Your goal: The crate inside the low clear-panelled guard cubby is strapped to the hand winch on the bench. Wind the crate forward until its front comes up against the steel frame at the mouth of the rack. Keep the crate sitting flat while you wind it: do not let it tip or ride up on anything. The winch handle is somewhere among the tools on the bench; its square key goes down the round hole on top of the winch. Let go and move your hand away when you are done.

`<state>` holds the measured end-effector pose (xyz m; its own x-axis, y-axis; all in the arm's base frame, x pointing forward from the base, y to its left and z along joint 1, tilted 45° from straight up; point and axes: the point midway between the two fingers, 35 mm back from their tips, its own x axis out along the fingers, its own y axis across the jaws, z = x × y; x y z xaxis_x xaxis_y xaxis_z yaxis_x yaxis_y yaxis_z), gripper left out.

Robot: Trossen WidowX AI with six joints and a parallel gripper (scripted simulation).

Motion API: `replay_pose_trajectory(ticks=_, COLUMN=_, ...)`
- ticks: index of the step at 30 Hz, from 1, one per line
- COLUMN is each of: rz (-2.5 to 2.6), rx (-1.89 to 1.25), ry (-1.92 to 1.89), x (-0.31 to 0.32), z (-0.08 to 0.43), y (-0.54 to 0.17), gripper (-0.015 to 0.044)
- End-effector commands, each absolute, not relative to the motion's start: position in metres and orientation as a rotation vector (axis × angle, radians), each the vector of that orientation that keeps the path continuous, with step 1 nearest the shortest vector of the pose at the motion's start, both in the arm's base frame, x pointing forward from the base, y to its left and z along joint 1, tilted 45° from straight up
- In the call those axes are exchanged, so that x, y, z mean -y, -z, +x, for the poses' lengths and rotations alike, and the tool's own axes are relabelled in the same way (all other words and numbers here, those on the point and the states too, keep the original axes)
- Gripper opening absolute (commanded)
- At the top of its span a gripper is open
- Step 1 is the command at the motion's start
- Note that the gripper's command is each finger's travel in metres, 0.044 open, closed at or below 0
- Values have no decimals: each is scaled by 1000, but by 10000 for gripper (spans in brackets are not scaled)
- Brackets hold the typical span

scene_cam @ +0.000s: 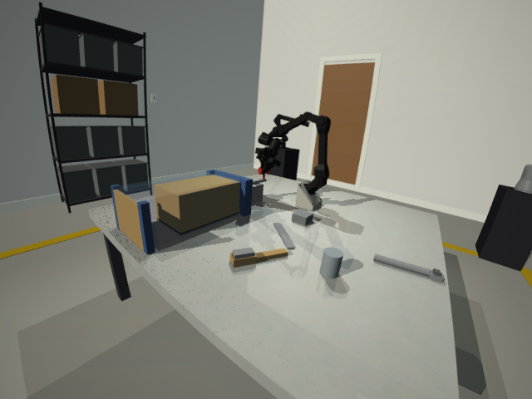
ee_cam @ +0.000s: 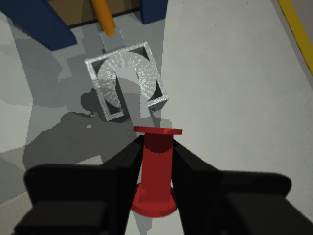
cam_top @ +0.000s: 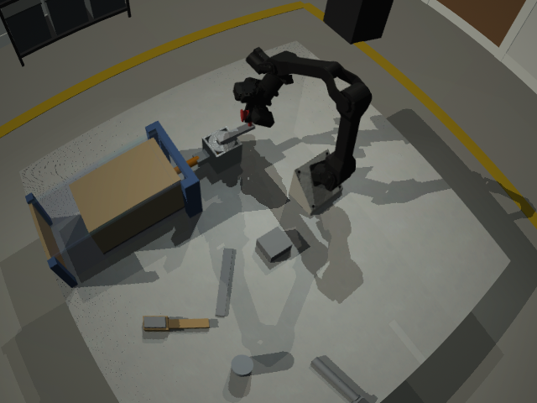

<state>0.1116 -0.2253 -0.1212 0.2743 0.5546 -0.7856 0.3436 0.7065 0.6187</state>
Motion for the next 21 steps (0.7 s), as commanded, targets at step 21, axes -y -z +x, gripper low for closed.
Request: replay_pose_trajectory(ticks=21, rz=805, rx=-1328, ry=-160, x=263, z=133, y=159, gripper=0)
